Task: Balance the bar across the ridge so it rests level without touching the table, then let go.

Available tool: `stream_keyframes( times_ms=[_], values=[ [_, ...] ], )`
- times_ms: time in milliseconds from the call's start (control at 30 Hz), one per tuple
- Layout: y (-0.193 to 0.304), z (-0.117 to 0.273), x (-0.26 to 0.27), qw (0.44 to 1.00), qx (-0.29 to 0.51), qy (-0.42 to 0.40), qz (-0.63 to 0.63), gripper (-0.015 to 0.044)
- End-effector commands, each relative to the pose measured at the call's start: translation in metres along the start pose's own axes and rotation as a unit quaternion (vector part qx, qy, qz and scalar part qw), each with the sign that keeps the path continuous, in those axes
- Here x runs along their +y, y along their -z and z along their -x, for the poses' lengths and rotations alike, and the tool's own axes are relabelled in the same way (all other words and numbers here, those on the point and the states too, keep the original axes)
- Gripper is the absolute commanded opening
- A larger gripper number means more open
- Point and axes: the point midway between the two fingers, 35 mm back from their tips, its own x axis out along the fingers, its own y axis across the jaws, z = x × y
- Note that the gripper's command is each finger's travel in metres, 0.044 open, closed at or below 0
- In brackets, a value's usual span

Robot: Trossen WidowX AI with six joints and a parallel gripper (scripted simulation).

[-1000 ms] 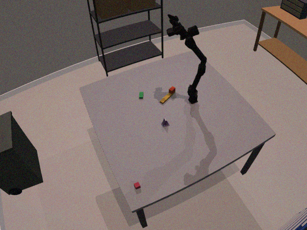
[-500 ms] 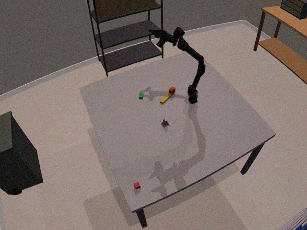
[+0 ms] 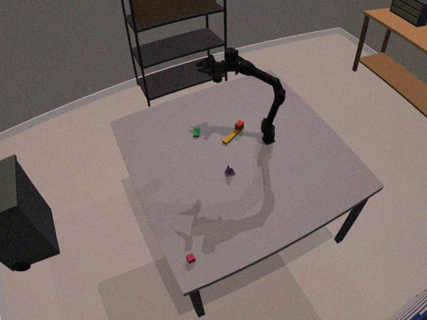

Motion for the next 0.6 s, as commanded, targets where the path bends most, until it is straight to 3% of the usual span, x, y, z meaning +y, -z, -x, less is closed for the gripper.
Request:
stream_keyframes(
  times_ms=[0, 267, 567],
  values=[
    [-0.021, -0.008, 0.039, 0.996, -0.029, -0.067, -0.059, 0.0315],
    [-0.064, -0.008, 0.112, 0.961, -0.067, -0.204, -0.172, 0.0315],
    [-0.111, 0.015, 0.188, 0.886, -0.078, -0.362, -0.279, 0.0315]
  ],
)
